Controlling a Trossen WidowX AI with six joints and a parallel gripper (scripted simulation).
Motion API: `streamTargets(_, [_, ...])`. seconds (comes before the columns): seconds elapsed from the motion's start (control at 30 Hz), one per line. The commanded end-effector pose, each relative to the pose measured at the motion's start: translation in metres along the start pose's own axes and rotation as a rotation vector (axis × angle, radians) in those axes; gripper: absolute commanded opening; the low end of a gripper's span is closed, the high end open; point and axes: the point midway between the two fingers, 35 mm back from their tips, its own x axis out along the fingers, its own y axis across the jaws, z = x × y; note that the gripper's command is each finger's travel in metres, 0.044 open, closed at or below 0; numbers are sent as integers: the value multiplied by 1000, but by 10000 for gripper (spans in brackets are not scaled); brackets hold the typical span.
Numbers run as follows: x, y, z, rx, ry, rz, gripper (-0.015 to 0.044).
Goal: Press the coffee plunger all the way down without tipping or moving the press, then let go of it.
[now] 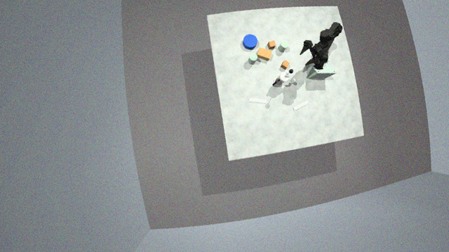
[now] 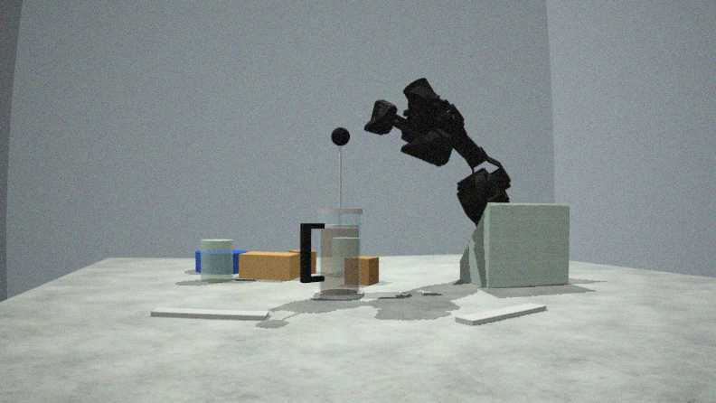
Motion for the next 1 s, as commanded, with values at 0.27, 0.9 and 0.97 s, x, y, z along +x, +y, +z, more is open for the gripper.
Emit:
streamTargets(0.27, [43,-31,58,463,259,-85,440])
streamTargets(0.9, [89,4,53,679,325,-248,440])
streamTargets(0.97, [89,3,53,679,325,-248,440])
